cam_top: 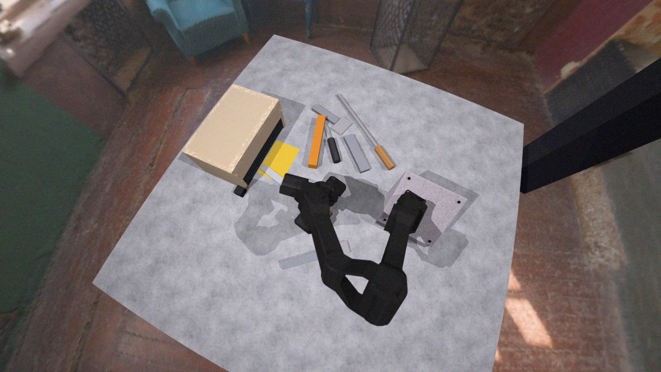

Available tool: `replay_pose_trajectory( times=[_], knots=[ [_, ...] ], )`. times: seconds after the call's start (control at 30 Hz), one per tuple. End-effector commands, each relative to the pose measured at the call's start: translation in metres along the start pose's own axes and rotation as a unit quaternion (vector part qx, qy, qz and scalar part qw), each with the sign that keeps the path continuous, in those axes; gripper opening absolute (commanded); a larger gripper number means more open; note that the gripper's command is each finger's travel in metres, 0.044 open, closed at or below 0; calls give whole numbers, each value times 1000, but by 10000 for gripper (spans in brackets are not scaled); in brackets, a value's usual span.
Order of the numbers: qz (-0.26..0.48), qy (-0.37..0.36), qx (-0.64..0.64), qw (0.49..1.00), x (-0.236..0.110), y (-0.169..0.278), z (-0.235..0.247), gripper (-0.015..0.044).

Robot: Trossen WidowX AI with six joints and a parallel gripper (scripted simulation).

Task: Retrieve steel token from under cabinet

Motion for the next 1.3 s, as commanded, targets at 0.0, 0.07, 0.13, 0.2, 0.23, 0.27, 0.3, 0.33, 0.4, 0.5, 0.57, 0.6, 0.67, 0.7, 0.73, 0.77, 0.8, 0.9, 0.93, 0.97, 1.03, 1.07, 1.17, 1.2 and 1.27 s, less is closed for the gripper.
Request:
replay_pose_trajectory(
  times=[0.0, 0.07, 0.13, 0.2, 0.23, 0.27, 0.3, 0.33, 0.4, 0.5, 0.57, 0.6, 0.67, 0.7, 0.73, 0.77, 0.8, 0.9, 0.93, 0.97, 1.03, 1.07, 1.17, 1.2, 1.27],
  knots=[
    [0, -1, -1, 1000, 0, -7, -1, 0],
    [0, -1, -1, 1000, 0, -9, -1, 0],
    [0, -1, -1, 1000, 0, -11, -2, 0],
    [0, -1, -2, 1000, 0, -14, -2, 0],
    [0, -1, -2, 1000, 0, -15, -3, 0],
    [0, -1, -2, 1000, 0, -16, -3, 0],
    [0, -1, -2, 1000, 0, -17, -3, 0],
    [0, -1, -2, 1000, 0, -19, -3, 0],
    [0, -1, -2, 1000, 0, -21, -4, 0],
    [0, -1, -2, 1000, 0, -24, -4, 0],
    [0, -1, -2, 1000, 0, -27, -5, 0],
    [0, -1, -2, 1000, 0, -28, -5, 0],
    [0, -1, -2, 1000, 0, -30, -5, 0],
    [0, -1, -2, 1000, 0, -31, -5, 0],
    [0, -1, -2, 1000, 0, -32, -6, 0],
    [0, -1, -2, 1000, 0, -34, -6, 0],
    [0, -1, -2, 1000, 0, -35, -6, 0],
    [0, -1, -2, 1000, -1, -38, -7, 0],
    [0, -1, -2, 1000, -1, -39, -7, 0],
    [0, -1, -2, 1000, -1, -40, -7, 0],
    [0, -1, -2, 1000, -1, -43, -7, 0],
    [0, -1, -2, 1000, -1, -44, -8, 0],
    [0, -1, -3, 1000, -1, -47, -8, 0],
    [0, -1, -3, 1000, -1, -48, -8, 0],
    [0, -1, -3, 1000, -1, -50, -9, 0]
  ],
)
Point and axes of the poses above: the point midway between the two fingers, 35 mm back from their tips, its own x axis out along the fingers, its own z axis across the jaws, y = z × x, the point moved 5 cm from there along -x, back along the fingers, and after that the axes turned 12 degrees about -x, right-handed, at the moved point
